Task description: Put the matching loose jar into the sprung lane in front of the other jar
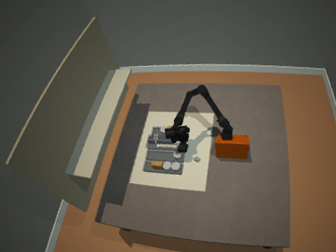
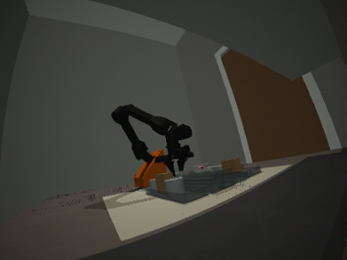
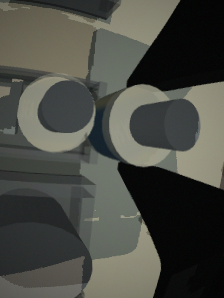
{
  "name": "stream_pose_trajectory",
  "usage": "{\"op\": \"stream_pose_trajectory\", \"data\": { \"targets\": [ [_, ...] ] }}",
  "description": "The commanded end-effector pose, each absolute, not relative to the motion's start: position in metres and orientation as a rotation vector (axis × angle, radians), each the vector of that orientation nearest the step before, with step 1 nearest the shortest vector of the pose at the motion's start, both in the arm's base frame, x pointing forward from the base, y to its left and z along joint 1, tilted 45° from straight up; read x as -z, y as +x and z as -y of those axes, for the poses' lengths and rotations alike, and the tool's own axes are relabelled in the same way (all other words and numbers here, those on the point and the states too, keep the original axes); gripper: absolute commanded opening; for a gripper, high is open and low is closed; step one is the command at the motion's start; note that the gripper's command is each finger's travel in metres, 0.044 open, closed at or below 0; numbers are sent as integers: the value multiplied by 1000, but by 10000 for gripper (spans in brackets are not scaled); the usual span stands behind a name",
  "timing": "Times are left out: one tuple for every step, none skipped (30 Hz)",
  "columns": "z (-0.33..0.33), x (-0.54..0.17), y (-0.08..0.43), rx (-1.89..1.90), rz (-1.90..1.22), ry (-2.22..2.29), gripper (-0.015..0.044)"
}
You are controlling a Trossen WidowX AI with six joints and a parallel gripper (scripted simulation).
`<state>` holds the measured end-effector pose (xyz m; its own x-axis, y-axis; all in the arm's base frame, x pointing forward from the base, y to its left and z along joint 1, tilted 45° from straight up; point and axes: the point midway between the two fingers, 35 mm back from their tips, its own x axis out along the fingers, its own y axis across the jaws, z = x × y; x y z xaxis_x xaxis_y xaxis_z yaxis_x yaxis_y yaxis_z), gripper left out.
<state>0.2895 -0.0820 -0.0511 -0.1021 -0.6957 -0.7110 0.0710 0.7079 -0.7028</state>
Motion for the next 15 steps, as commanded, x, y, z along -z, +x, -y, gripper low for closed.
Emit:
{"op": "stream_pose_trajectory", "data": {
  "targets": [
    [83, 49, 299, 704, -1525, -525, 0],
    [83, 49, 300, 704, -1525, -525, 0],
    [83, 49, 300, 704, -1525, -525, 0],
    [83, 49, 301, 704, -1525, -525, 0],
    [83, 48, 301, 704, -1525, -525, 0],
    [83, 48, 301, 704, -1525, -525, 0],
    [83, 48, 302, 704, -1525, -525, 0],
    [83, 48, 302, 704, -1524, -525, 0],
    [83, 48, 303, 704, -1524, -525, 0],
    [83, 48, 303, 704, -1524, -525, 0],
    [84, 48, 303, 704, -1524, -525, 0],
    [84, 48, 304, 704, -1524, -525, 0],
    [84, 48, 304, 704, -1524, -525, 0],
    [84, 48, 305, 704, -1524, -525, 0],
    [84, 48, 305, 704, -1524, -525, 0]
  ]
}}
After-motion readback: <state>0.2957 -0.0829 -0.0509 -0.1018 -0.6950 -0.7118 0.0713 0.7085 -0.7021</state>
